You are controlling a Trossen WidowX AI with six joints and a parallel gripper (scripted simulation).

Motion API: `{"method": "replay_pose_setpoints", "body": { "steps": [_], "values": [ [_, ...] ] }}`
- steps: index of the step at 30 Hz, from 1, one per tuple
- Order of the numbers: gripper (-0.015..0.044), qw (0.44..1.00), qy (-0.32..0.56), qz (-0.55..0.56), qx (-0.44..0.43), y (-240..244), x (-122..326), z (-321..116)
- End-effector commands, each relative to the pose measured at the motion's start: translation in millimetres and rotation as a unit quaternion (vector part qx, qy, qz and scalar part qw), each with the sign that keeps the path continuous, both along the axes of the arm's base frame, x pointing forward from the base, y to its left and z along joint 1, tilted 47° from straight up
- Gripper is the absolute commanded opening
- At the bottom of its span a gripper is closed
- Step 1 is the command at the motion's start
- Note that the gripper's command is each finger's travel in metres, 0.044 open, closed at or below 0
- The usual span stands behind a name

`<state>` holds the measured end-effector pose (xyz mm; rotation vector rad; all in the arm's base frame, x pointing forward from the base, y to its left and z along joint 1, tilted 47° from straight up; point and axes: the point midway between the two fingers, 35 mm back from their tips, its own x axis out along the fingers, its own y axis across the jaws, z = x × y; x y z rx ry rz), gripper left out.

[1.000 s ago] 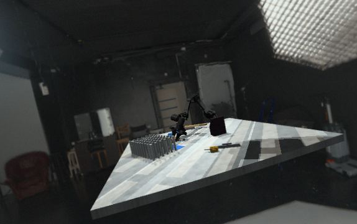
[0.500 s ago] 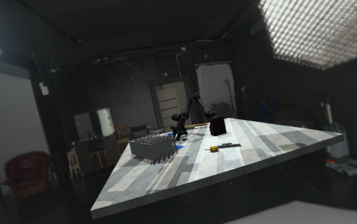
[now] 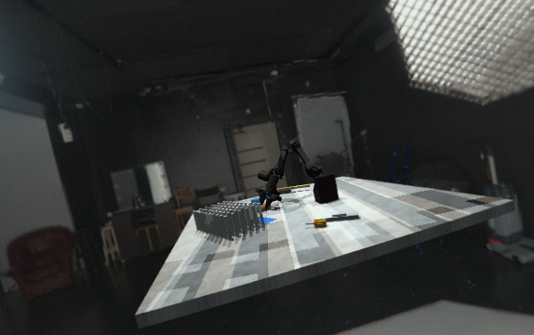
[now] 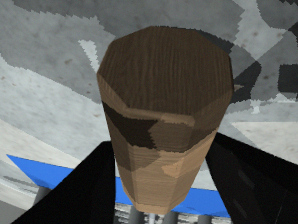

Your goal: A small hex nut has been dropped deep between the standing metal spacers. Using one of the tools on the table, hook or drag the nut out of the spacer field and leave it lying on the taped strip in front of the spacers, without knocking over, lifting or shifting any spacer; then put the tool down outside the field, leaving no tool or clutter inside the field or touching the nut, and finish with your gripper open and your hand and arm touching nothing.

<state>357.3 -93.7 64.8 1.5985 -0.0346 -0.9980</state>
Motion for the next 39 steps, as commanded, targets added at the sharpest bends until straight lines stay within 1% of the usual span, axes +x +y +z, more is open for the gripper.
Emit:
{"method": "replay_pose_setpoints", "body": {
  "steps": [1, 39],
  "values": [
    [0.0000, 1.000, 0.001, 0.003, 0.001, -0.1, -2.7, 0.4],
    [0.0000, 1.000, 0.001, 0.003, 0.001, -9.8, -20.8, 7.6]
  ]
}}
